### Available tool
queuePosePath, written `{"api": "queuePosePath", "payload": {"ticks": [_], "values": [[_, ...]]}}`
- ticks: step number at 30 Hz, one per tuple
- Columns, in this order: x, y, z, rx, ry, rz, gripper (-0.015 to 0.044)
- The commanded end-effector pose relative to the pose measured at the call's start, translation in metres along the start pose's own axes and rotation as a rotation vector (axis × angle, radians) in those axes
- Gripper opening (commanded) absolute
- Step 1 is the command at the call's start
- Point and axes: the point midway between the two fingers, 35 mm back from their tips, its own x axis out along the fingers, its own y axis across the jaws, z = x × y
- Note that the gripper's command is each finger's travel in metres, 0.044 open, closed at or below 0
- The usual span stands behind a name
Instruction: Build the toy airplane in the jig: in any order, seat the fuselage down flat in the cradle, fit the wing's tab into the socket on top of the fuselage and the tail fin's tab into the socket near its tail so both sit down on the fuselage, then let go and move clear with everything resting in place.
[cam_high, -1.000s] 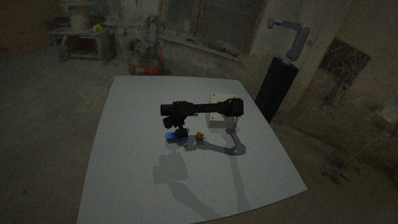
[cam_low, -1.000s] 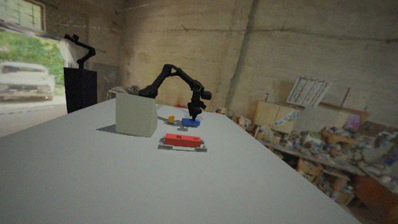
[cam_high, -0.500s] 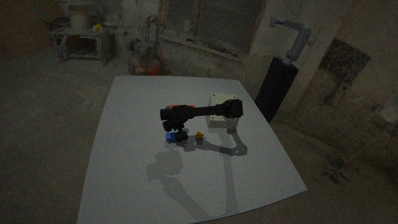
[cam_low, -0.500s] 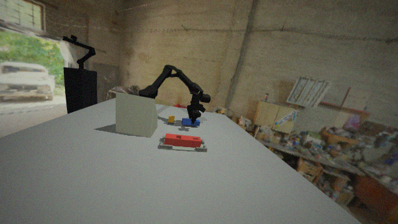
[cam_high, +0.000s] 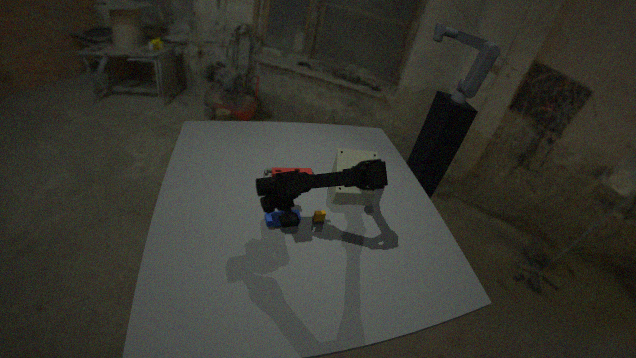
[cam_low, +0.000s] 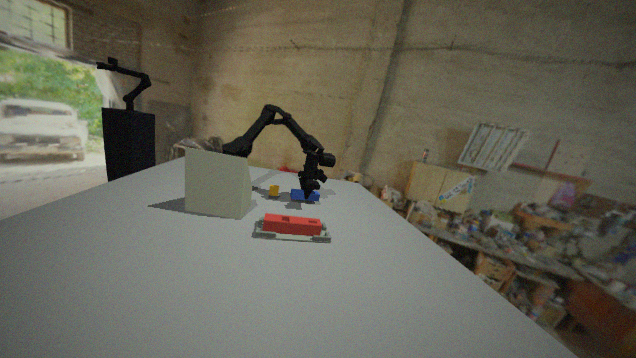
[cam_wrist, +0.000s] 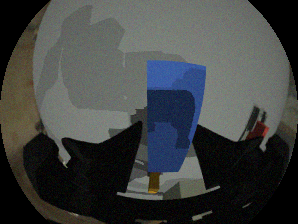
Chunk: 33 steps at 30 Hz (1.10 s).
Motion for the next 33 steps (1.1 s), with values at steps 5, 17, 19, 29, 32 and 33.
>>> {"api": "queuePosePath", "payload": {"ticks": [5,17,19,29,32,33], "values": [[0.001,-0.002,0.000,0.007,0.002,-0.006,0.0170],[-0.012,-0.002,0.002,0.011,0.006,-0.017,0.0000],[-0.016,-0.001,0.002,0.012,0.007,-0.020,0.0000],[-0.046,-0.004,0.006,0.010,0.008,-0.025,0.0000],[-0.056,-0.005,0.006,0.010,0.008,-0.025,0.0000],[-0.059,-0.005,0.006,0.010,0.008,-0.025,0.0000]]}}
